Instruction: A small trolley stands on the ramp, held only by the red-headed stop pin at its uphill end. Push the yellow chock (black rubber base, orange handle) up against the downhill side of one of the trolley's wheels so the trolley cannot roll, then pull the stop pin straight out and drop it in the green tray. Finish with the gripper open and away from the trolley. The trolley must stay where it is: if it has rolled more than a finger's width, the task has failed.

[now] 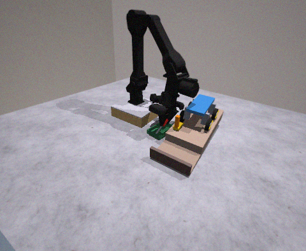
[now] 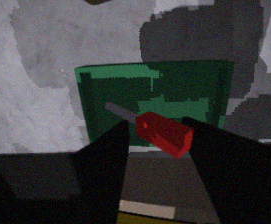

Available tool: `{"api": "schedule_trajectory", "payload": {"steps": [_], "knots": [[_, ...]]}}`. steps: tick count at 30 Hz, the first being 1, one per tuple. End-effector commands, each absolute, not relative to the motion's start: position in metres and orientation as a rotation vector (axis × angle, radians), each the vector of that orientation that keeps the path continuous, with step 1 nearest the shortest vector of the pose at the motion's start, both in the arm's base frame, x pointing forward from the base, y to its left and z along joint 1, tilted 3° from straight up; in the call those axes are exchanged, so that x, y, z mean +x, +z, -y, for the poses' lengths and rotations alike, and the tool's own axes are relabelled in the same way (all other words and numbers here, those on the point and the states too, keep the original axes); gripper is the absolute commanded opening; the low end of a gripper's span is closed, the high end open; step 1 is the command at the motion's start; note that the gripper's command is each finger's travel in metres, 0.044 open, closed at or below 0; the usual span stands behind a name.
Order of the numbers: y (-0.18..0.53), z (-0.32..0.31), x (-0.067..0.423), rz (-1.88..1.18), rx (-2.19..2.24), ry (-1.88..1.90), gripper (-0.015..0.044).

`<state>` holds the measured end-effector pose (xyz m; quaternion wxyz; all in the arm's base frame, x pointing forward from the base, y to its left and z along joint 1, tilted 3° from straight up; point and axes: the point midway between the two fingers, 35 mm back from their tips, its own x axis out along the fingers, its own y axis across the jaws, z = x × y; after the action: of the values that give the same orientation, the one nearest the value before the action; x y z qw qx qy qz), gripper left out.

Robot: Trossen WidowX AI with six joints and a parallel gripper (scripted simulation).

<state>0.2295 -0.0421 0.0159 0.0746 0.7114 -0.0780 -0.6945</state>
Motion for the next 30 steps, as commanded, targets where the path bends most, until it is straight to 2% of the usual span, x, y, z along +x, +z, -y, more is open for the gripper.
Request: {"api": "schedule_trajectory", "payload": {"steps": [1,19,25,30], "knots": [[0.0132,0.0409,0.2281,0.243,2.132,-2.088,0.0190],[0.0067,0.0372,0.2252,0.242,2.131,-2.089,0.0190],[0.0087,0.0369,0.2278,0.233,2.135,-2.083,0.0340],[0.0087,0.0369,0.2278,0.233,2.135,-2.083,0.0340]]}}
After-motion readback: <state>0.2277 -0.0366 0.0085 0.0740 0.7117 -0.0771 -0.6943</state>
